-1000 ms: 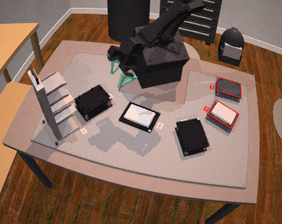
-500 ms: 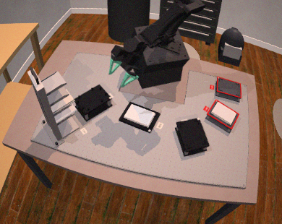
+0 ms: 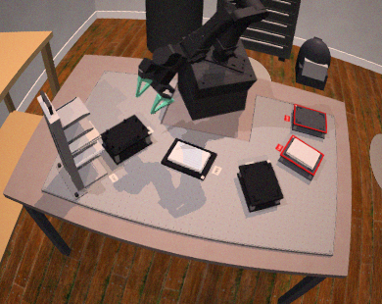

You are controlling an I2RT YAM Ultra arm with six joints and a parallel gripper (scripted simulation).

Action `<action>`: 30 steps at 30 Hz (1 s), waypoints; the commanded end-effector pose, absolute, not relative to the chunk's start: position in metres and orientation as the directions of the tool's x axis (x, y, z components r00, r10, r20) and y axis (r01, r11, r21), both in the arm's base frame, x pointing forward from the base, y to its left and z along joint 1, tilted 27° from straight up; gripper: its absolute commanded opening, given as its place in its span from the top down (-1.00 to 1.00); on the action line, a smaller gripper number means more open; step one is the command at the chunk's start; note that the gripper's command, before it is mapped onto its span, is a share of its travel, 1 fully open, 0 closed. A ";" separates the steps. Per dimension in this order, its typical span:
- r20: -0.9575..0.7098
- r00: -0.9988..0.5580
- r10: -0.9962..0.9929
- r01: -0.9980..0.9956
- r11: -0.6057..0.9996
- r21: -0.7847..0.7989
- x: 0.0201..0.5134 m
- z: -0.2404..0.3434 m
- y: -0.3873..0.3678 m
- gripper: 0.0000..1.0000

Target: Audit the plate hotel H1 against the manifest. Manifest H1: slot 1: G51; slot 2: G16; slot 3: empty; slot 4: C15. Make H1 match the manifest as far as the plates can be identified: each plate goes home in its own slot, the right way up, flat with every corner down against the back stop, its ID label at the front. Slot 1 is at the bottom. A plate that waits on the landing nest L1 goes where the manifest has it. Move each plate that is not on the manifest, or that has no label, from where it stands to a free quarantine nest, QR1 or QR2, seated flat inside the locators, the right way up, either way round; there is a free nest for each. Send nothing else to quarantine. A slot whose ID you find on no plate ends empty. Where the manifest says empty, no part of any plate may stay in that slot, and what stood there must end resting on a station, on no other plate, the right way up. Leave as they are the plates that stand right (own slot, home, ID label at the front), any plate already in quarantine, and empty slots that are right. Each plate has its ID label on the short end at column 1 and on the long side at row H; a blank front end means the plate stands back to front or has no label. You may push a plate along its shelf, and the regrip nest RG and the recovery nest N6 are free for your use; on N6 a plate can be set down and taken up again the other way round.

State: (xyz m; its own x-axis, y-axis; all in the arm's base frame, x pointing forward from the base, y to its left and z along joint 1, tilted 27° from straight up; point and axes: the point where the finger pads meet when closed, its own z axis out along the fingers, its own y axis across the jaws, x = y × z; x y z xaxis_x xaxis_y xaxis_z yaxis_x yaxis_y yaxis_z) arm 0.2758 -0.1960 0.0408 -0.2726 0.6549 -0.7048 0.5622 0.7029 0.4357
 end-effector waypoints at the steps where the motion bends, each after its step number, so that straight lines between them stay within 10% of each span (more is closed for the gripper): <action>1: -0.750 -0.253 0.612 0.528 0.737 0.423 0.282 0.056 -0.205 -1.00; 30: -0.750 -0.254 0.610 0.529 0.737 0.421 0.260 0.028 -0.274 -1.00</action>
